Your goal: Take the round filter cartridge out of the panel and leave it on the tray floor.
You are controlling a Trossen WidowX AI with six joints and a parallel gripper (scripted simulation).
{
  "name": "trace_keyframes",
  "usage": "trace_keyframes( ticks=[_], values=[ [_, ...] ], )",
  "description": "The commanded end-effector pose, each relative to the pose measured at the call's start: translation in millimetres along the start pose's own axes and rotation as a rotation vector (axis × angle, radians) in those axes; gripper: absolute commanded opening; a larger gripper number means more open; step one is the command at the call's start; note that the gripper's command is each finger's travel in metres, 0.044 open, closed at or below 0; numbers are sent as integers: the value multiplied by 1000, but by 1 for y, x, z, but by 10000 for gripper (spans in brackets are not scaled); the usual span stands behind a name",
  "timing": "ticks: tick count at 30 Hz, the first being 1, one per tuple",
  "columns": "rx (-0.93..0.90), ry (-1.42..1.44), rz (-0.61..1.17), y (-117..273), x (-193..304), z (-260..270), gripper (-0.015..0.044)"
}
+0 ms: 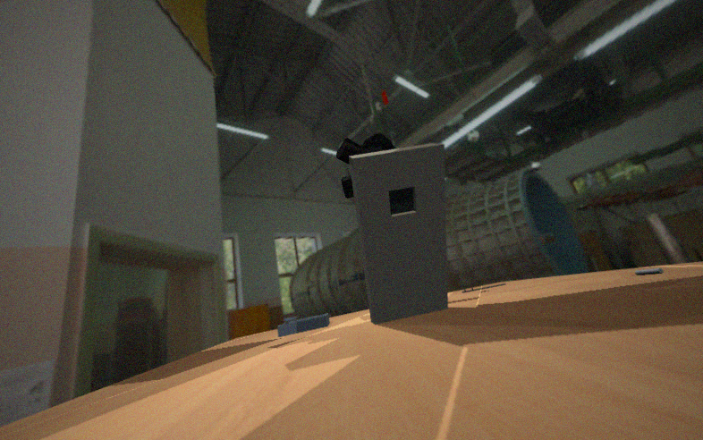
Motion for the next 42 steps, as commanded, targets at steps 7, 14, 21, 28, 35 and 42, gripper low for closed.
trace_keyframes(
  ticks=[7, 14, 21, 28, 35, 42],
  values=[
    [-13, 48, 27, -2, -9, -35, 0],
    [-29, 94, 48, -8, -14, -66, 0],
    [-28, 81, 65, -11, -13, -81, 0],
    [123, -161, 104, -5, 9, -121, 0],
    [289, -422, 107, 3, 34, -160, 0],
    [464, -691, 80, 11, 62, -196, 0]
  ],
)
Point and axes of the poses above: the point midway between the two fingers, 35 mm back from their tips, its own y axis back along the fingers, its own z axis across the jaws, x = y × z, the point moved 8 cm from there along y, back along the fingers, and after that the axes turned 1 degree about y, right-handed, at the moved point
